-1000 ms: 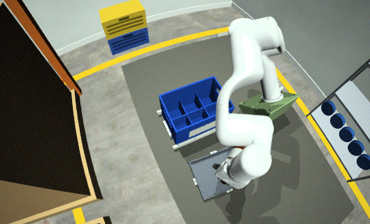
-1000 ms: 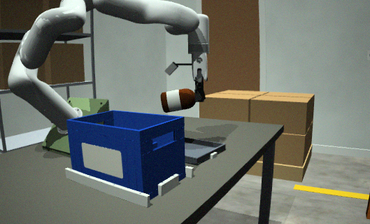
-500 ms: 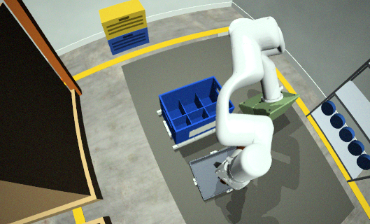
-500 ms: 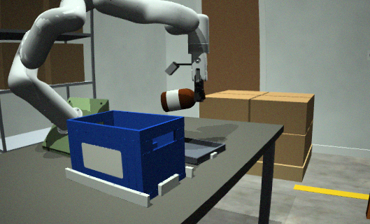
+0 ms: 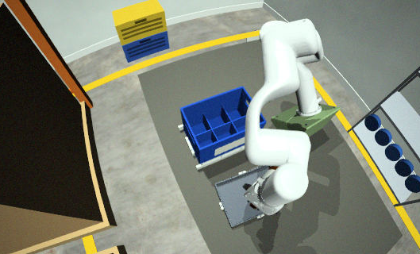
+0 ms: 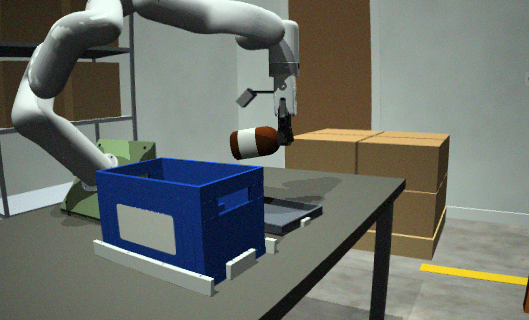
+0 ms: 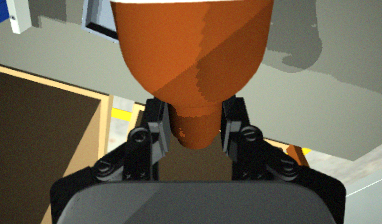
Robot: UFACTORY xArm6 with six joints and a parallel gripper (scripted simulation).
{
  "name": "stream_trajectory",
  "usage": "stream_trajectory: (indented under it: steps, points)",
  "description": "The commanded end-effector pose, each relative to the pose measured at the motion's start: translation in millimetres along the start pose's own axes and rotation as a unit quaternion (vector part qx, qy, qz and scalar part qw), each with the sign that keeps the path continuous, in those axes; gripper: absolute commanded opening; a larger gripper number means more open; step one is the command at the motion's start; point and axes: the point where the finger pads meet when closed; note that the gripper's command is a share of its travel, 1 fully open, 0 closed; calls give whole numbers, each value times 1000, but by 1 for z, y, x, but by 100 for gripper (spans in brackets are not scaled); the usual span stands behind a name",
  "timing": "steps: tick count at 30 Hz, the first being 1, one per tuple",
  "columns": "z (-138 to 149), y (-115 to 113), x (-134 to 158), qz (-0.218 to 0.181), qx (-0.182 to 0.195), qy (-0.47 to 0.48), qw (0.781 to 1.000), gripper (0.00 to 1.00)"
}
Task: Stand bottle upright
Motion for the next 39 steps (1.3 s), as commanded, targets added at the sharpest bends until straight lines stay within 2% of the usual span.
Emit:
stream_trajectory:
  steps: [1,20,39]
  points:
    - [0,-2,1,-2,0,9,1000,0]
    - [0,-2,1,-2,1,120,993,0]
    - [0,-2,1,-2,1,128,992,0]
Point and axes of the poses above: the point where the finger pads meet when closed, its own y axis out along the fingers, its own z axis across the jaws, x = y × z, and after that the axes turned 12 degrees about -y, right-handed
